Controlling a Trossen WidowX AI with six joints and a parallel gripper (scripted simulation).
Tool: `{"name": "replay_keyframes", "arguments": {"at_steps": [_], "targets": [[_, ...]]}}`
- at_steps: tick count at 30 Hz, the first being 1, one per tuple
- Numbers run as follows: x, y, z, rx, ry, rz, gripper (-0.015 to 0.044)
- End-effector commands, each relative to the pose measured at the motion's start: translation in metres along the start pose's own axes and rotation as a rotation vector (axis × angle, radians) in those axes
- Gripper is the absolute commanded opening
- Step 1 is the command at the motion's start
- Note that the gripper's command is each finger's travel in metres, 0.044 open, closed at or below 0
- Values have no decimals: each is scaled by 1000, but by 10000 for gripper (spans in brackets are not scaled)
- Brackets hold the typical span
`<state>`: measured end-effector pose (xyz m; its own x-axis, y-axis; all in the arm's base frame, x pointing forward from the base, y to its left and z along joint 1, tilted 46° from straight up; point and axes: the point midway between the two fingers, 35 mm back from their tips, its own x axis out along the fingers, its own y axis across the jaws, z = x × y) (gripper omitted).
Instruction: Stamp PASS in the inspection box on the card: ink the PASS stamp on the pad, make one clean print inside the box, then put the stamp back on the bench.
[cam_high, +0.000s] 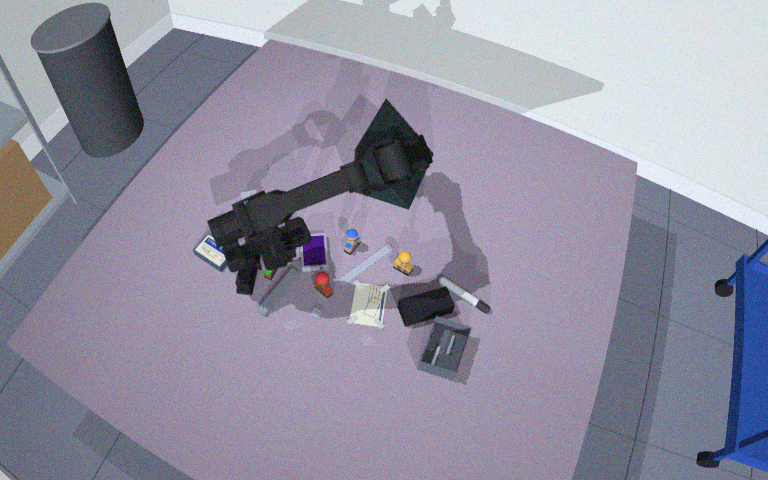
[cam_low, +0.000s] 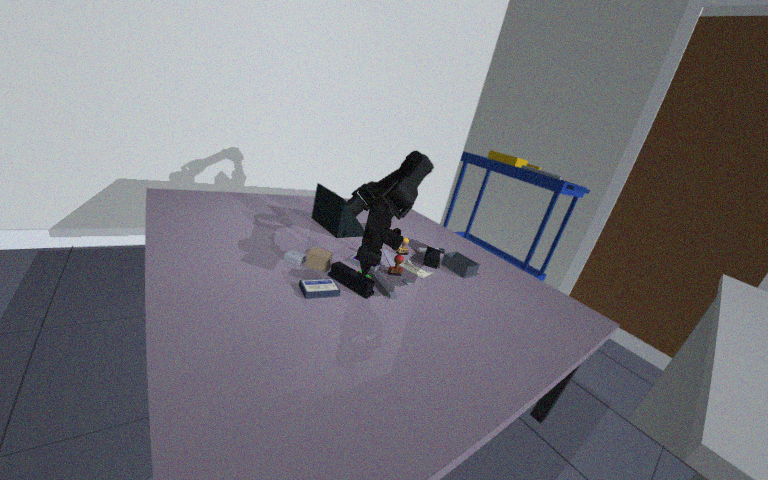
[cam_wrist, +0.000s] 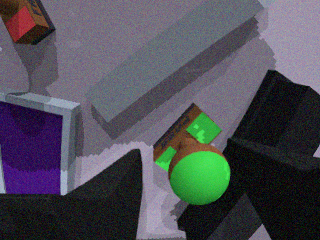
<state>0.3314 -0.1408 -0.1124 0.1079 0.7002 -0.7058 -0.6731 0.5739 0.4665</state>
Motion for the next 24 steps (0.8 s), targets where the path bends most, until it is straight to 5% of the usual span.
{"name": "replay_keyframes", "arguments": {"at_steps": [1,7,24], "targets": [[-32,-6,0,-2,2,-9,255],[-111,0,-2,3,0,-6,255],[-114,0,-2,3,0,-5,255]]}}
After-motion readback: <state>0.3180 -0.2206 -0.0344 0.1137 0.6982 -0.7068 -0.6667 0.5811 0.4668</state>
